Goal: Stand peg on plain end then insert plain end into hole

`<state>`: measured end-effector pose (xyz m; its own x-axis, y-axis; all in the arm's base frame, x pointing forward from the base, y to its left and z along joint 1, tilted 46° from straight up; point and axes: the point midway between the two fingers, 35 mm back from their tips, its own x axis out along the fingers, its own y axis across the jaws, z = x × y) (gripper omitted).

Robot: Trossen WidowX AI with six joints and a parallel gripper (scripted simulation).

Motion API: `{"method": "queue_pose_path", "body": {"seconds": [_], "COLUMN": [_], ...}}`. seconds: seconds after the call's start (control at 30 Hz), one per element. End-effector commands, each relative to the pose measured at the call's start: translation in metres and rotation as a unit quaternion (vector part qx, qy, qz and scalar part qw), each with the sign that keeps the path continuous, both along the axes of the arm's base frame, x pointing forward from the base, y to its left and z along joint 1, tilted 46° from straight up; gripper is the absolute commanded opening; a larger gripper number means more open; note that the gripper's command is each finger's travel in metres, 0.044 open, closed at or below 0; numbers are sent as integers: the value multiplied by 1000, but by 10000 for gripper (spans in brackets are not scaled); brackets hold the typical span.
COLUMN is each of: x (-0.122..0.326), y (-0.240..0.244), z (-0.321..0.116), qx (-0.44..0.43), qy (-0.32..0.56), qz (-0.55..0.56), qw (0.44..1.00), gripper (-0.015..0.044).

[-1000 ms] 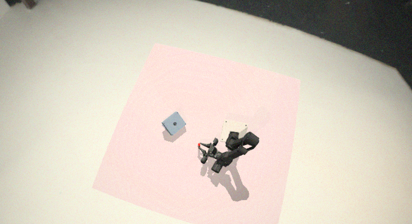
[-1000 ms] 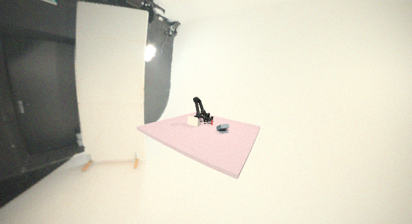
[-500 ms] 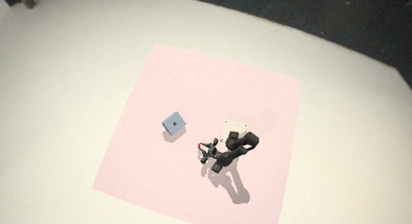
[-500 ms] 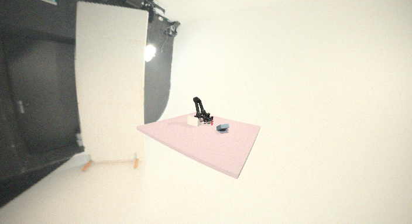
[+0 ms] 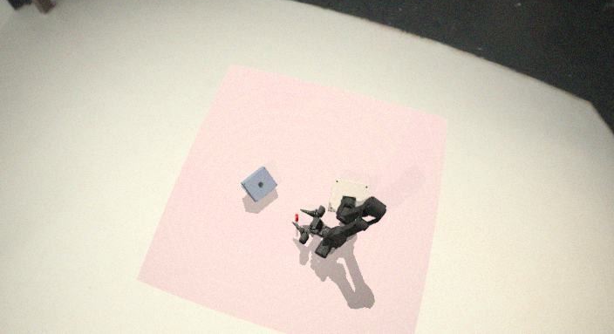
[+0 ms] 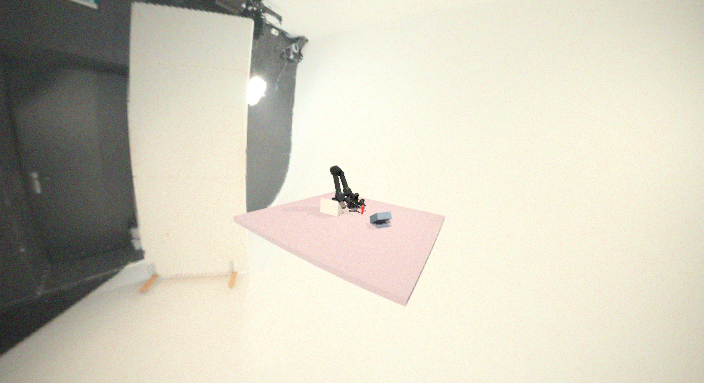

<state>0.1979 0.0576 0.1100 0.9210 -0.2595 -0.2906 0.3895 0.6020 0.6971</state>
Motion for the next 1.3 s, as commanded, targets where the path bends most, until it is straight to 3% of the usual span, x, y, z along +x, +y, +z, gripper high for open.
{"method": "queue_pose_path", "body": {"seconds": [0.0,0.33,0.6,0.97,1.27], "x": [0,1,18,19,-6], "y": [0,-1,-33,-85,-115], "z": [0,0,12,57,106], "qx": [0,1,32,54,2], "qy": [0,2,67,63,6], "qz": [0,-1,-23,-14,-1], "qw": [1000,1000,997,996,1000], "gripper": [440,440,440,440,440]}}
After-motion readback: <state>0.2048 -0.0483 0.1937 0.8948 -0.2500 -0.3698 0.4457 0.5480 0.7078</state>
